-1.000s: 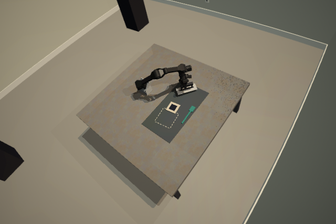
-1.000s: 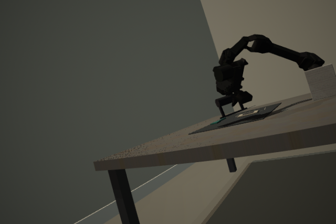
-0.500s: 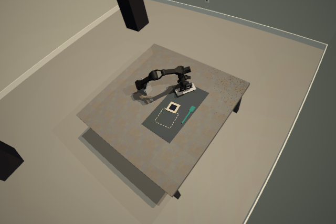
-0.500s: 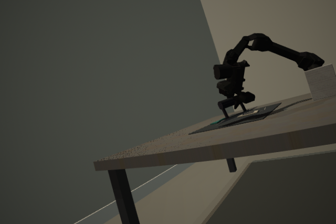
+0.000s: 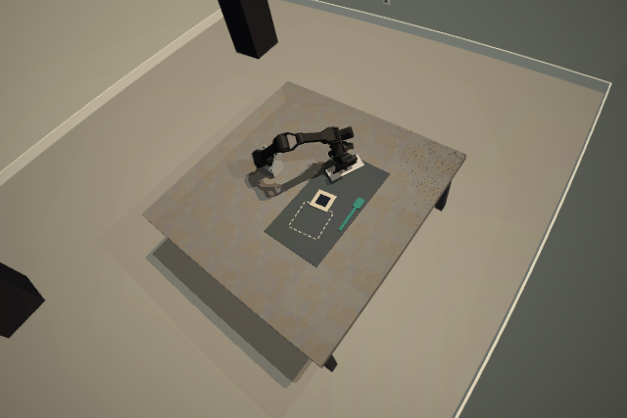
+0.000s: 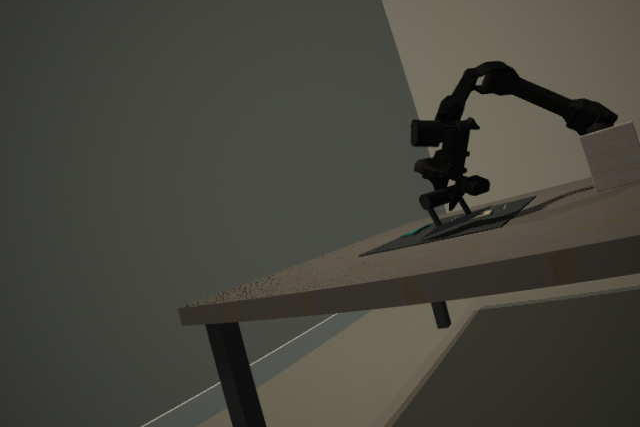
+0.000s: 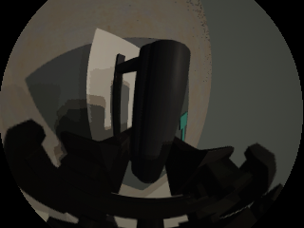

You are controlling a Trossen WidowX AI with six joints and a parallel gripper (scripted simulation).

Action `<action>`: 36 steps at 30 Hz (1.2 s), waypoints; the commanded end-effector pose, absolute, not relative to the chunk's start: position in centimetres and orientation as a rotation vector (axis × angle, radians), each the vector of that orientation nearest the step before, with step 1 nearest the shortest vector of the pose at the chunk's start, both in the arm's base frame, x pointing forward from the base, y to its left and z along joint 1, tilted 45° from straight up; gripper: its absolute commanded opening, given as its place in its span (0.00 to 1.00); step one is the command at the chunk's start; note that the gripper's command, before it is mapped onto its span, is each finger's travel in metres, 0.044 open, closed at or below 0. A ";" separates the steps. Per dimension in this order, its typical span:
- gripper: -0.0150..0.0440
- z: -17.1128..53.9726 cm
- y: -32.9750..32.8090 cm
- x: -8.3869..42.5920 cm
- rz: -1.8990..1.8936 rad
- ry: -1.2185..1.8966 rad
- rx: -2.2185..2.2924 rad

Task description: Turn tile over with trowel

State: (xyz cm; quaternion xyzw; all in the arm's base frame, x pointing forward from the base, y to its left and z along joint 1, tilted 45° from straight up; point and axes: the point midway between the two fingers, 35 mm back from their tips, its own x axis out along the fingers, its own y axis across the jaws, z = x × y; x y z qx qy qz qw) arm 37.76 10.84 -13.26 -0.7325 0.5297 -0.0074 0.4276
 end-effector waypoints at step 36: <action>0.25 -10.5 9.2 37.5 0.373 1.071 -1.955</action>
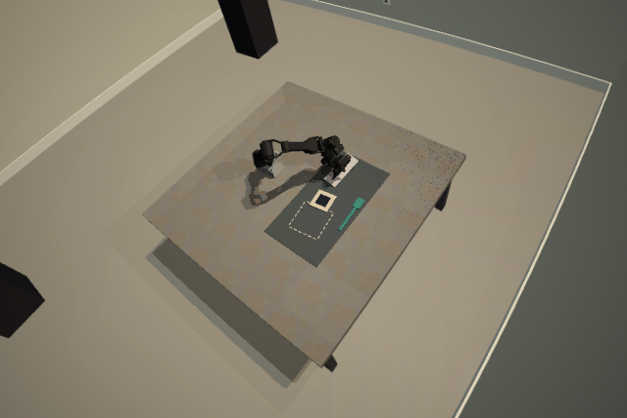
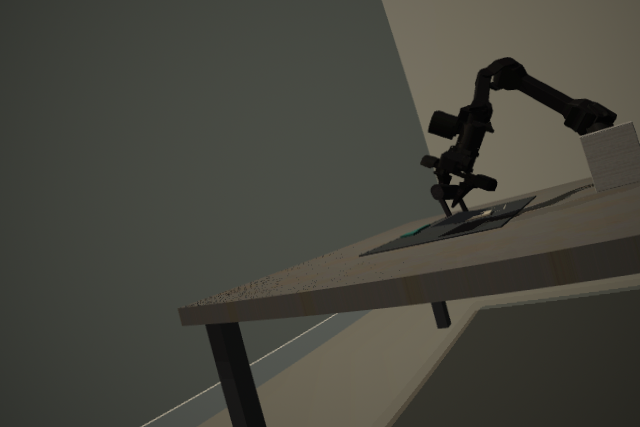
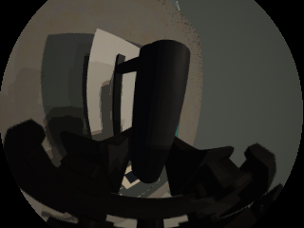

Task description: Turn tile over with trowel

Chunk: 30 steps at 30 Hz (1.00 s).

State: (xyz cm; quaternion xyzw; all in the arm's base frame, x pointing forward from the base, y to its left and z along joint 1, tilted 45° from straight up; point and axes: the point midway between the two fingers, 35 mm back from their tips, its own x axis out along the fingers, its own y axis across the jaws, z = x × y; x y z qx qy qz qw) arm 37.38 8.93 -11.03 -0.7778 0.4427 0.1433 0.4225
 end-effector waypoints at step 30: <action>0.25 -6.8 7.8 36.7 0.477 0.792 -2.133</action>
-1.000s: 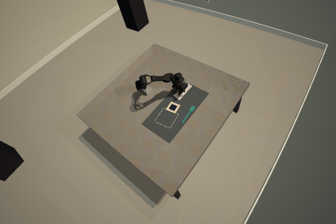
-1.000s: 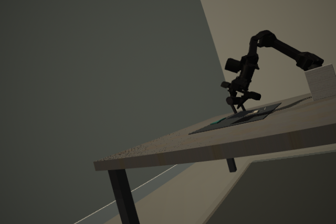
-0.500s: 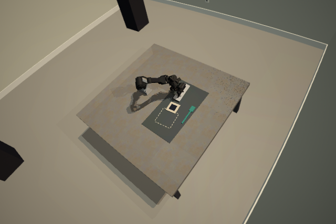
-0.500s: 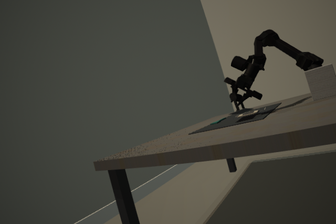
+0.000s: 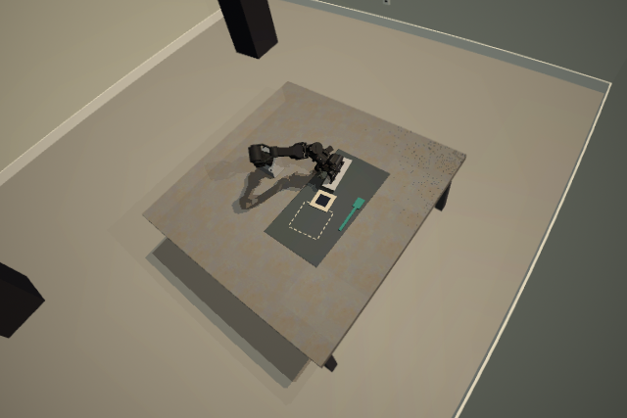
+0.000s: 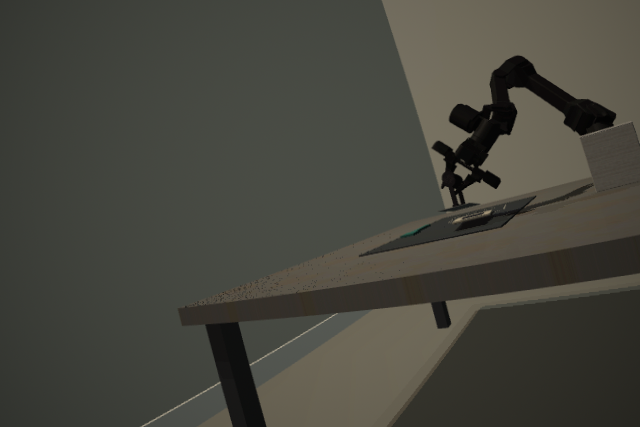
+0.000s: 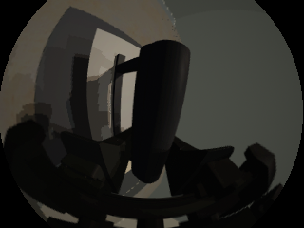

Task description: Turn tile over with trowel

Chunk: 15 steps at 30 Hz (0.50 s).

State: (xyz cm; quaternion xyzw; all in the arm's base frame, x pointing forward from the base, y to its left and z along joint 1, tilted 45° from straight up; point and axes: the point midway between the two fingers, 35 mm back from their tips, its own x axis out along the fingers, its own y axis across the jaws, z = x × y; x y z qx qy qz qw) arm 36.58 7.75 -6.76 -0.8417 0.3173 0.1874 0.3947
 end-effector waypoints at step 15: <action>0.25 -8.7 6.2 36.6 0.477 0.792 -2.134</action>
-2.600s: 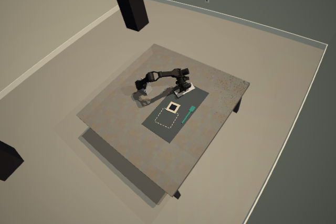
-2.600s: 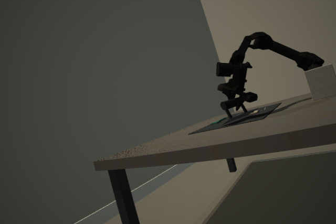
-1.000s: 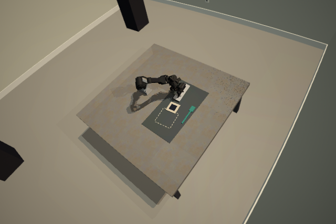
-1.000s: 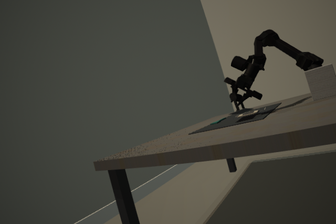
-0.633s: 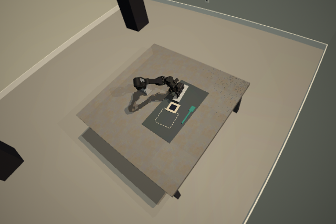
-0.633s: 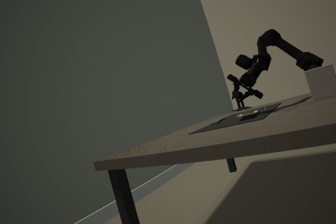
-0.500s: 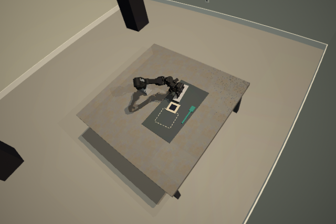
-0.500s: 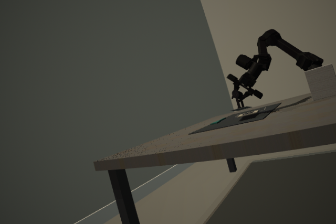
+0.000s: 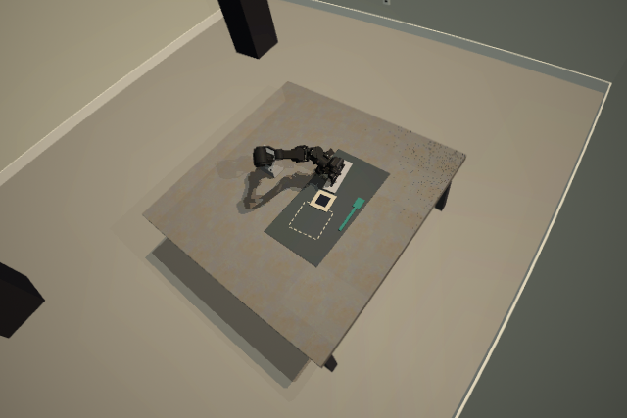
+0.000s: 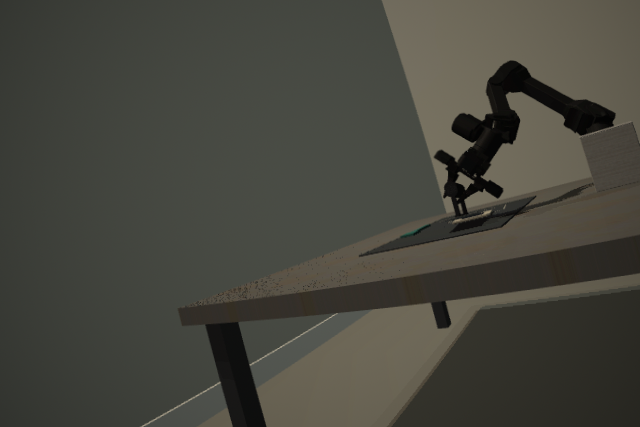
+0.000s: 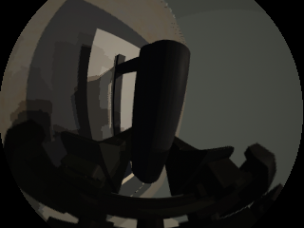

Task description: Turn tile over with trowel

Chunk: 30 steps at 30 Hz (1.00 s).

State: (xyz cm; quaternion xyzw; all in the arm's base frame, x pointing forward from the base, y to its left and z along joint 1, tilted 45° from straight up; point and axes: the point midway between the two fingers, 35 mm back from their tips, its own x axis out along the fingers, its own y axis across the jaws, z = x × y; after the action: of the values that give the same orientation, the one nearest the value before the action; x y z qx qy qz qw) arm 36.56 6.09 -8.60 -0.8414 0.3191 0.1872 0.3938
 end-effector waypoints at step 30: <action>0.25 -7.4 3.1 36.9 0.478 0.794 -2.135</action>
State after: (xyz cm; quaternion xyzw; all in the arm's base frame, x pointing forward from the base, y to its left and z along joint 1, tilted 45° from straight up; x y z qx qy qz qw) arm 36.74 3.51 -7.92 -0.8415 0.3125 0.1933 0.3959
